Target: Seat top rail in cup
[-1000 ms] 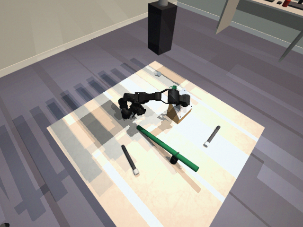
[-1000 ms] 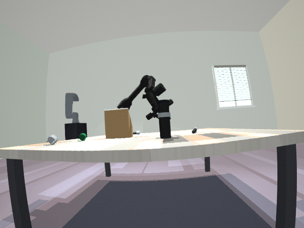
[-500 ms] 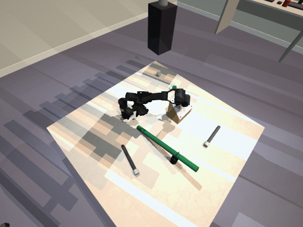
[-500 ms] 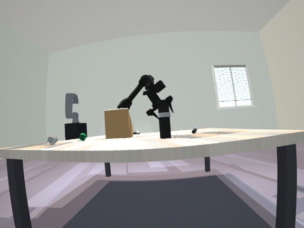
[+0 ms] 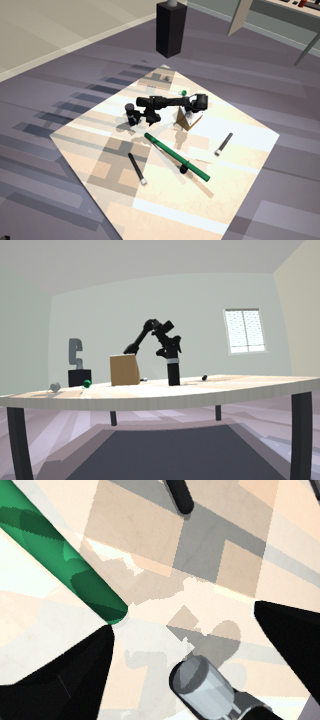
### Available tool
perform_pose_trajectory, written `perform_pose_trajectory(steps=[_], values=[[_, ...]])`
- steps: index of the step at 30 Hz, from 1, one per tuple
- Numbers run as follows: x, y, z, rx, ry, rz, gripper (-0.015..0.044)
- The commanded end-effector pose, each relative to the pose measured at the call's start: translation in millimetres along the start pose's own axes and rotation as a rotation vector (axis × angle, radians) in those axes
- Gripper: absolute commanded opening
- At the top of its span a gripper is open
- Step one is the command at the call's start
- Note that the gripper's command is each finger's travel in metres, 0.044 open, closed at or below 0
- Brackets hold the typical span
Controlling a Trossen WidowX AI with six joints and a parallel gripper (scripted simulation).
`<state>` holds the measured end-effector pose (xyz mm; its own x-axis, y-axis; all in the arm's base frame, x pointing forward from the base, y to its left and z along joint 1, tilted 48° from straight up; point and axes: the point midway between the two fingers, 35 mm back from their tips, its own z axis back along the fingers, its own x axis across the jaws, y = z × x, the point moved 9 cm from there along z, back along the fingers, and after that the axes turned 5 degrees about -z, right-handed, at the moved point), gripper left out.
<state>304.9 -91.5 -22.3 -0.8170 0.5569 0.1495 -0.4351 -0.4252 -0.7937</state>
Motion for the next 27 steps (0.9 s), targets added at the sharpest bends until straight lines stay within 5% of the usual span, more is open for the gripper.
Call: perform_pose_trajectory(steps=[1, 8, 22, 27], values=[[13.0, -40.2, 30.4, 0.011, 0.019, -0.484, 0.0440], [39.8, -80.3, 62.8, 0.013, 0.037, -1.096, 0.0440], [40.6, -81.3, 63.6, 0.013, 0.038, -1.112, 0.0440], [39.1, -88.2, 50.1, 0.087, 0.004, -1.352, 0.0440]])
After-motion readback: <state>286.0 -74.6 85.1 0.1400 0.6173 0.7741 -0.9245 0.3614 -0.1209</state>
